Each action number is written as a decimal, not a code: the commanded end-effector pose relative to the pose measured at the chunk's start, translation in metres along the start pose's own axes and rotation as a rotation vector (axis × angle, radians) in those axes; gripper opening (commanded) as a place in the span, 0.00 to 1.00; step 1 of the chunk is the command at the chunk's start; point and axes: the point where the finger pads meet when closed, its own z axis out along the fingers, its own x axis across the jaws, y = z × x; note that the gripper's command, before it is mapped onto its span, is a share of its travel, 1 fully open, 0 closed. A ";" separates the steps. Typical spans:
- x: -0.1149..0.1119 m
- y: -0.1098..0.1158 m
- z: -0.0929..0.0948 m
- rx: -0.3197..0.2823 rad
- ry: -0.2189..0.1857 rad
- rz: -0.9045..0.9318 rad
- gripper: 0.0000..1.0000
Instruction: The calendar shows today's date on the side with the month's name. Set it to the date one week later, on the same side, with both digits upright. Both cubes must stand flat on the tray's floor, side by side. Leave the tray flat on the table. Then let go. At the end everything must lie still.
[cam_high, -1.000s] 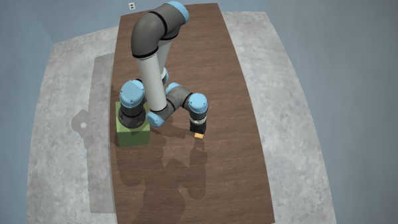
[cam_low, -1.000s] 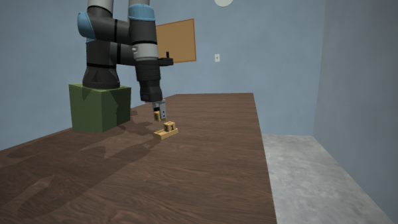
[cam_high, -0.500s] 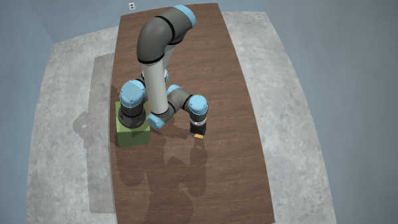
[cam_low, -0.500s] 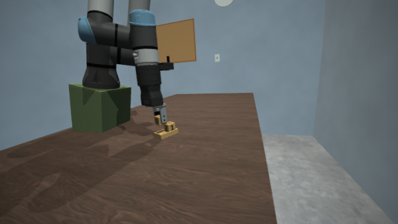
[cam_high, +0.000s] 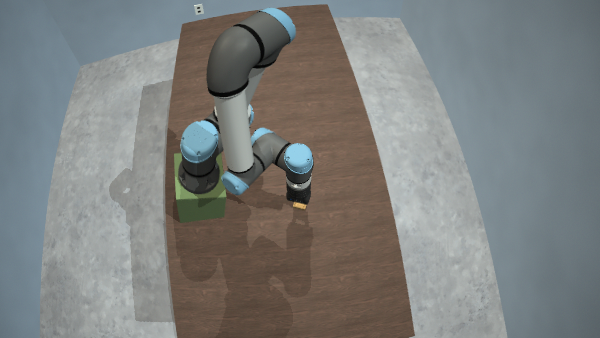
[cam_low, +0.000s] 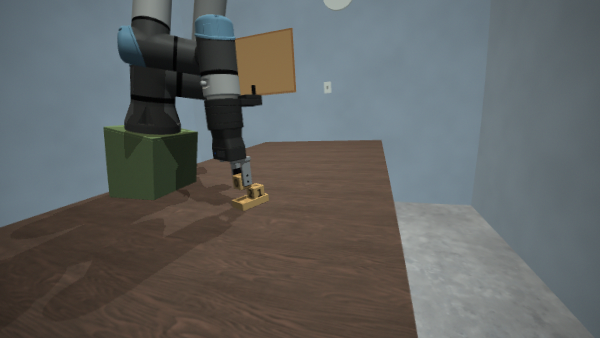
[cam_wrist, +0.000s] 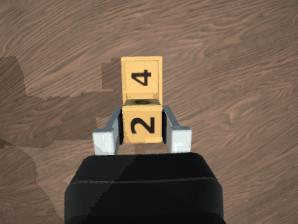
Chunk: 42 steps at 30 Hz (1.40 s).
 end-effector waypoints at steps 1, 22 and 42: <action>0.000 0.000 0.000 0.000 0.001 0.000 0.60; 0.000 0.000 0.000 0.000 0.001 0.000 0.60; 0.000 0.000 0.008 0.000 0.001 0.000 0.60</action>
